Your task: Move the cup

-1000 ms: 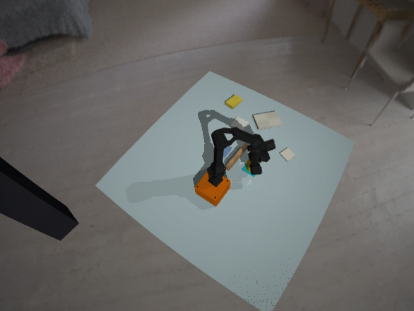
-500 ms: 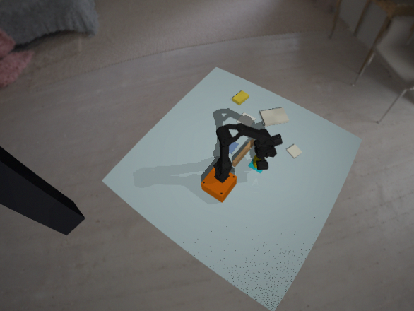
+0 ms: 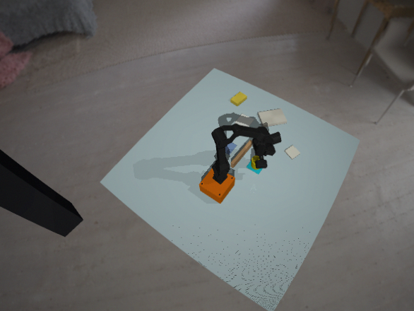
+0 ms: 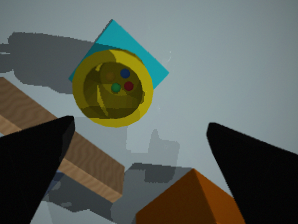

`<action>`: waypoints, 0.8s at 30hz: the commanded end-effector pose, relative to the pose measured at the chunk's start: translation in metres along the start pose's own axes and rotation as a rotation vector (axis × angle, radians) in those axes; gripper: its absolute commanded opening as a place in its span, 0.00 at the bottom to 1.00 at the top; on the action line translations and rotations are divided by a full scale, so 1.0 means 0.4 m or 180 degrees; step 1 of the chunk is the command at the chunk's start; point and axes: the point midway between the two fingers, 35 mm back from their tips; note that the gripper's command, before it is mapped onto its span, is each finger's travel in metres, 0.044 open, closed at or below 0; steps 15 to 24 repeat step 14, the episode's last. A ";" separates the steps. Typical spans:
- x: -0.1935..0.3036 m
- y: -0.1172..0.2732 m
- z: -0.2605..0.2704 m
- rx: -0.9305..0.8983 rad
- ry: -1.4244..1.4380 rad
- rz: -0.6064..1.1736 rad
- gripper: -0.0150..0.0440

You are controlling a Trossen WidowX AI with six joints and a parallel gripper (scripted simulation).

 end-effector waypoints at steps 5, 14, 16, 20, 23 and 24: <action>0.002 0.085 0.002 0.0007 0.0013 -0.0036 1.00; 0.003 0.075 0.004 -0.0010 0.0005 -0.0032 1.00; 0.003 0.075 0.004 -0.0010 0.0005 -0.0032 1.00; 0.003 0.075 0.004 -0.0010 0.0005 -0.0032 1.00; 0.003 0.075 0.004 -0.0010 0.0005 -0.0032 1.00; 0.003 0.075 0.004 -0.0010 0.0005 -0.0032 1.00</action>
Point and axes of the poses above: the point midway between the two fingers, 35 mm back from their tips, its own y axis back along the fingers, its own z axis across the jaws, x = y × z, and after that the axes turned 2 degrees about y, right-handed
